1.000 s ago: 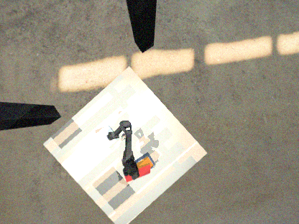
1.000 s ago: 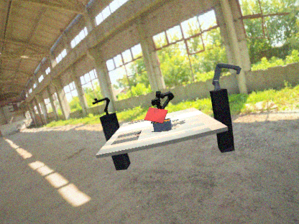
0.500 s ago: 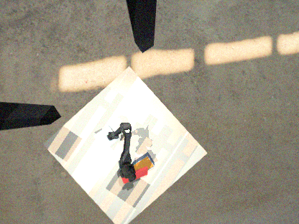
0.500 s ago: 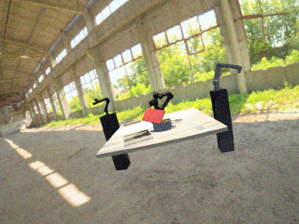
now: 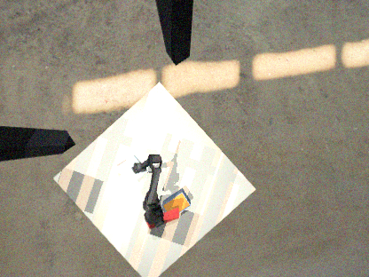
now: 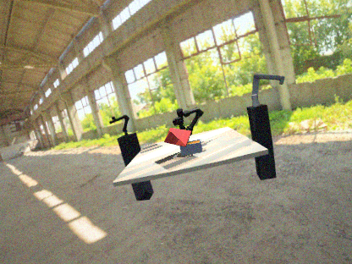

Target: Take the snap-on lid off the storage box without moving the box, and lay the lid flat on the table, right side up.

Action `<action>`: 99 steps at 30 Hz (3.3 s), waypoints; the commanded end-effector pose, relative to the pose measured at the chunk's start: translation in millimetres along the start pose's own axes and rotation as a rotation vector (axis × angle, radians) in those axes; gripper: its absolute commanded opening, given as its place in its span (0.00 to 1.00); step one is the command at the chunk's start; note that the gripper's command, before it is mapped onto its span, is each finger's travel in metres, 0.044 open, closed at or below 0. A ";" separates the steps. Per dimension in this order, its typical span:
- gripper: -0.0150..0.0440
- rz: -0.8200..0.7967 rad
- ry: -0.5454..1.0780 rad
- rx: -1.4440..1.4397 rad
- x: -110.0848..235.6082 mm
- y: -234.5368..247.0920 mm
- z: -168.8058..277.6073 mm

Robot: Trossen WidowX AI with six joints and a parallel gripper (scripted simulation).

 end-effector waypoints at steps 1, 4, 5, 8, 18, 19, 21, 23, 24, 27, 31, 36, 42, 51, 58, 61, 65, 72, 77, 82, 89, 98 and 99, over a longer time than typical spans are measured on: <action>0.25 -0.004 0.000 0.006 0.7 0.3 -8.3; 0.25 -0.004 0.000 0.007 0.8 -0.1 -14.3; 0.25 -0.004 0.000 0.007 0.9 -0.2 -16.3; 0.25 -0.004 0.000 0.007 1.0 -0.5 -22.3; 0.25 -0.005 -0.001 0.008 1.5 -1.7 -42.3; 0.25 -0.005 -0.001 0.008 1.5 -1.8 -44.3; 0.25 -0.005 -0.001 0.008 1.6 -2.0 -48.3; 0.25 -0.005 -0.001 0.008 1.7 -2.2 -52.3; 0.25 -0.005 -0.001 0.008 1.7 -2.3 -54.3; 0.25 -0.005 -0.002 0.009 1.9 -2.7 -60.2; 0.25 -0.005 -0.002 0.009 2.1 -3.1 -68.2; 0.25 -0.005 -0.002 0.009 2.3 -3.7 -78.2; 0.25 -0.005 -0.002 0.010 2.6 -4.3 -90.1; 0.25 -0.005 -0.003 0.011 3.1 -5.3 -108.1; 0.25 -0.006 -0.003 0.012 3.5 -6.0 -122.0; 0.25 -0.006 -0.004 0.012 3.6 -6.3 -128.0; 0.25 -0.006 -0.004 0.012 3.9 -6.7 -135.9; 0.25 -0.006 -0.004 0.013 4.3 -7.4 -149.8; 0.25 -0.006 -0.005 0.013 4.6 -7.9 -159.8; 0.25 -0.006 -0.005 0.014 4.9 -8.4 -169.7; 0.25 -0.006 -0.006 0.015 5.3 -9.0 -183.6; 0.25 -0.006 -0.006 0.016 5.9 -9.8 -201.5; 0.25 -0.007 -0.006 0.016 6.0 -9.9 -203.4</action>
Point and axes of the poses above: the point midway between the two fingers, 35 mm back from their tips, its own x axis back along the fingers, its own y axis across the jaws, z = x × y, the point moved 2 cm from there along x, back along the fingers, and after that the axes turned 3 degrees about x, right-handed, at the moved point
